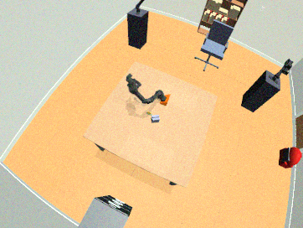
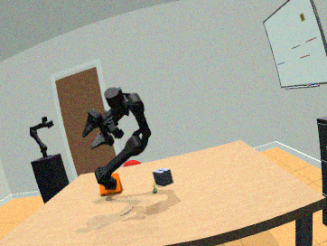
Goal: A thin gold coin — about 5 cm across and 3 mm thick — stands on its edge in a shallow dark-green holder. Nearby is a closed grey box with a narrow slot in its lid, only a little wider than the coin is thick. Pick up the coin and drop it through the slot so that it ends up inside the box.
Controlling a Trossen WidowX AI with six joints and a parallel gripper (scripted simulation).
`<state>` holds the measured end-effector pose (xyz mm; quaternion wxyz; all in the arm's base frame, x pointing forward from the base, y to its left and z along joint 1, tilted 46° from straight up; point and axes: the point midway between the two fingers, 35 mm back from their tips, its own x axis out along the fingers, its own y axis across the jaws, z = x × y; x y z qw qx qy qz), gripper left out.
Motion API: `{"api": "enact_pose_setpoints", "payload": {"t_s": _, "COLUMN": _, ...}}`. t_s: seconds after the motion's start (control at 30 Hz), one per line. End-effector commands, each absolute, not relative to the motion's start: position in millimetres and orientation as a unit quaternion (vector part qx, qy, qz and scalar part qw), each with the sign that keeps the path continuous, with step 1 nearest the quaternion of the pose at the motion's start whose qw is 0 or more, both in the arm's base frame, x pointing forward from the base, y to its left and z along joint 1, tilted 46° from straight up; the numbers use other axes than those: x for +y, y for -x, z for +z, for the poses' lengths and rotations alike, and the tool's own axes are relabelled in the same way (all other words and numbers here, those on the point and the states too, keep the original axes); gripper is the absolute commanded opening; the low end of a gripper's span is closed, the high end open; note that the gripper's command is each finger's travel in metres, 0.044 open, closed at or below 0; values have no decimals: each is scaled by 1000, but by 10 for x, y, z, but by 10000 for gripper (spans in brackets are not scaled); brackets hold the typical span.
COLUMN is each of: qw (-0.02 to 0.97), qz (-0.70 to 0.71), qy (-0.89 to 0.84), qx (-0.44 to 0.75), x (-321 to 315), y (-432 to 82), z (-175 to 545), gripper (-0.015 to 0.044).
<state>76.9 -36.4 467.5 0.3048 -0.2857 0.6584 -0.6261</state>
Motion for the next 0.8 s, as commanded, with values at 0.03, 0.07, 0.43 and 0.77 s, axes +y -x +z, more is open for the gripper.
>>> {"api": "enact_pose_setpoints", "payload": {"t_s": 0.03, "qw": 305, "qz": -631, "qy": 279, "qx": 657, "x": -347, "y": -677, "z": 4675, "gripper": 347}}
{"api": "enact_pose_setpoints", "payload": {"t_s": 0.07, "qw": 316, "qz": -639, "qy": 271, "qx": 647, "x": -335, "y": -581, "z": 4669, "gripper": 321}}
{"api": "enact_pose_setpoints", "payload": {"t_s": 0.43, "qw": 576, "qz": -683, "qy": 109, "qx": 436, "x": -684, "y": 76, "z": 4409, "gripper": 161}}
{"api": "enact_pose_setpoints", "payload": {"t_s": 0.77, "qw": 703, "qz": -618, "qy": -97, "qx": 338, "x": -1319, "y": -5, "z": 3961, "gripper": 161}}
